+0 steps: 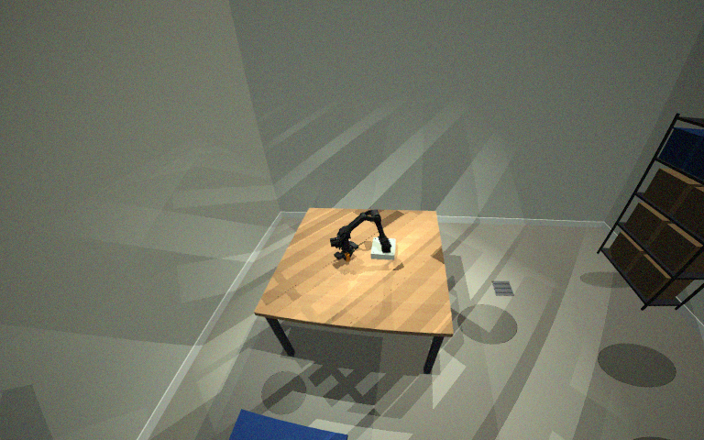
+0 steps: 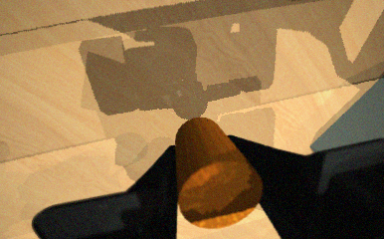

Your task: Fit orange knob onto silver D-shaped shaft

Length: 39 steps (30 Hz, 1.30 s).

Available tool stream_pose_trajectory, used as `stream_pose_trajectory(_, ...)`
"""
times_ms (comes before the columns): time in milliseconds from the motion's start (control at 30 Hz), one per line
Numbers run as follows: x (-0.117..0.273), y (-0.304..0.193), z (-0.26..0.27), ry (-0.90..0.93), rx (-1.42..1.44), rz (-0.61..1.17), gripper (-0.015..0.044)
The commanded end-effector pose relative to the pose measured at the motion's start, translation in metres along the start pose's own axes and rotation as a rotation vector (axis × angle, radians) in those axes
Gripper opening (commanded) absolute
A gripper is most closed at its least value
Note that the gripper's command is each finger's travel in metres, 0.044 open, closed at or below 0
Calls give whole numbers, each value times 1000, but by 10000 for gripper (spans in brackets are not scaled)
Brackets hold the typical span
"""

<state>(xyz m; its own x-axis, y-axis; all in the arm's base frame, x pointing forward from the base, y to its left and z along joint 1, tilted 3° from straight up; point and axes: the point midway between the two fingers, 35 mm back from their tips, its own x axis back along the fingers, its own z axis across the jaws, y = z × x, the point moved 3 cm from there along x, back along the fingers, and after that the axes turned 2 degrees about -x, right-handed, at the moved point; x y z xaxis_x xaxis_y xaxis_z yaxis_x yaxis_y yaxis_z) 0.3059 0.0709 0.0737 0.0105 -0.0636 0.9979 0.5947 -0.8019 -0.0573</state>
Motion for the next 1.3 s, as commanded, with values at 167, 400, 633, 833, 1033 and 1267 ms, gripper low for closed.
stream_pose_trajectory(167, 63, -1, -3, 10, 4, -11, 0)
stream_pose_trajectory(400, 87, -3, -8, 11, 5, -11, 0)
stream_pose_trajectory(633, 88, -3, -11, 58, 2, -7, 0)
stream_pose_trajectory(833, 97, -1, -19, 167, 0, 0, 0)
stream_pose_trajectory(1033, 107, 0, -29, 287, -1, 6, 0)
stream_pose_trajectory(1267, 120, 2, -41, 434, -2, 12, 0)
